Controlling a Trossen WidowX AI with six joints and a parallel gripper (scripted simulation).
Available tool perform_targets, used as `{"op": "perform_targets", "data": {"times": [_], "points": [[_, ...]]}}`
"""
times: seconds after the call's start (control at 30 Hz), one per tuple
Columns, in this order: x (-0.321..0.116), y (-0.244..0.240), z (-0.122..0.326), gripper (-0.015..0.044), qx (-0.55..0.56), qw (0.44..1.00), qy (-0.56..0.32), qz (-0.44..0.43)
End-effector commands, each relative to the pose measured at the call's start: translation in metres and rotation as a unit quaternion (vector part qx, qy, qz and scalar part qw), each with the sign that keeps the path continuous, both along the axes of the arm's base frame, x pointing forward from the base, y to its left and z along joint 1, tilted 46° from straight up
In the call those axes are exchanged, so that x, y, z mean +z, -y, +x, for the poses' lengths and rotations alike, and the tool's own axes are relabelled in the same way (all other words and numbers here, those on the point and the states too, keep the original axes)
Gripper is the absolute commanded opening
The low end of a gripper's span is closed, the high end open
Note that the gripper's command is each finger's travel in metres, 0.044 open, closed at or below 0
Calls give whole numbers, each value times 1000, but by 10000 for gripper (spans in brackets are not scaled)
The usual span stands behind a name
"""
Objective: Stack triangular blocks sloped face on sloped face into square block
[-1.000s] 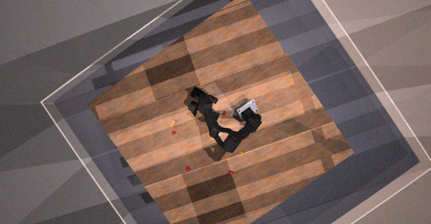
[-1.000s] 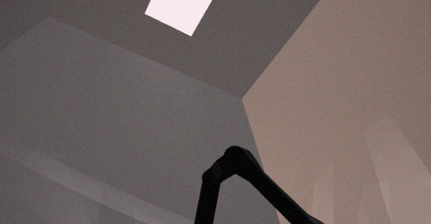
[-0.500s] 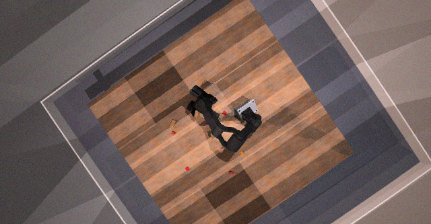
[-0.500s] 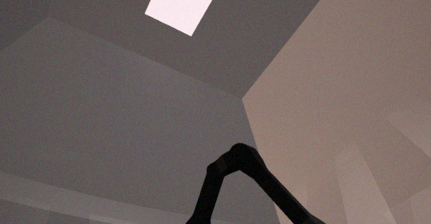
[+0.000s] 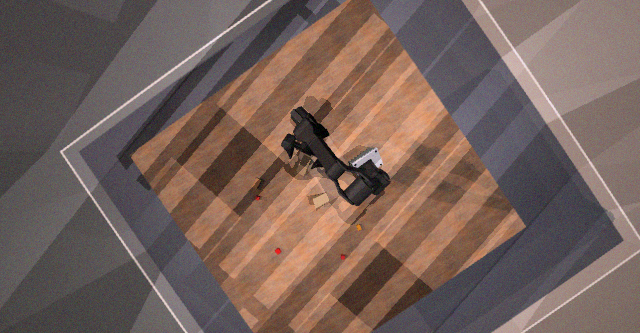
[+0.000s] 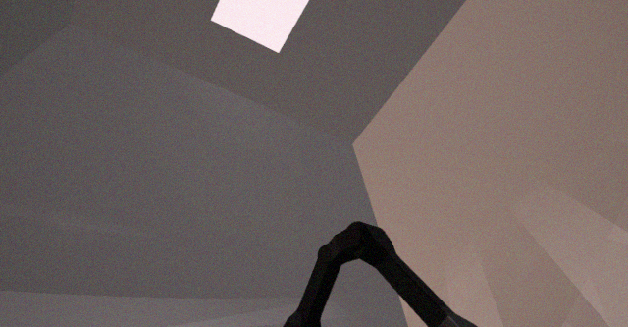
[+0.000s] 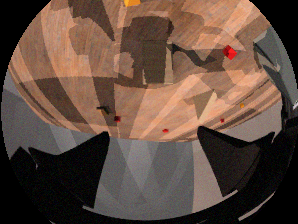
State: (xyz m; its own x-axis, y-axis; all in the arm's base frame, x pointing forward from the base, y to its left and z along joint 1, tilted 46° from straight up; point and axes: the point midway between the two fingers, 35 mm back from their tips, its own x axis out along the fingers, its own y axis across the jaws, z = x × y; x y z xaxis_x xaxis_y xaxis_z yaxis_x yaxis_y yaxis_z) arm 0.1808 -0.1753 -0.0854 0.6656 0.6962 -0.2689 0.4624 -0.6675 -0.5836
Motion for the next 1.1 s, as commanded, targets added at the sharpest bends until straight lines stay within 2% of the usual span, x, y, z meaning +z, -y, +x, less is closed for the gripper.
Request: {"op": "perform_targets", "data": {"times": [0.0, 0.27, 0.73, 1.07], "points": [[-33, -8, -42, 440, 3, 1000, -2, 10], [-39, -12, -49, 440, 5, 1000, -1, 11], [-62, -79, 15, 440, 4, 1000, 2, 13], [-62, -84, 17, 440, 5, 1000, 3, 14]]}}
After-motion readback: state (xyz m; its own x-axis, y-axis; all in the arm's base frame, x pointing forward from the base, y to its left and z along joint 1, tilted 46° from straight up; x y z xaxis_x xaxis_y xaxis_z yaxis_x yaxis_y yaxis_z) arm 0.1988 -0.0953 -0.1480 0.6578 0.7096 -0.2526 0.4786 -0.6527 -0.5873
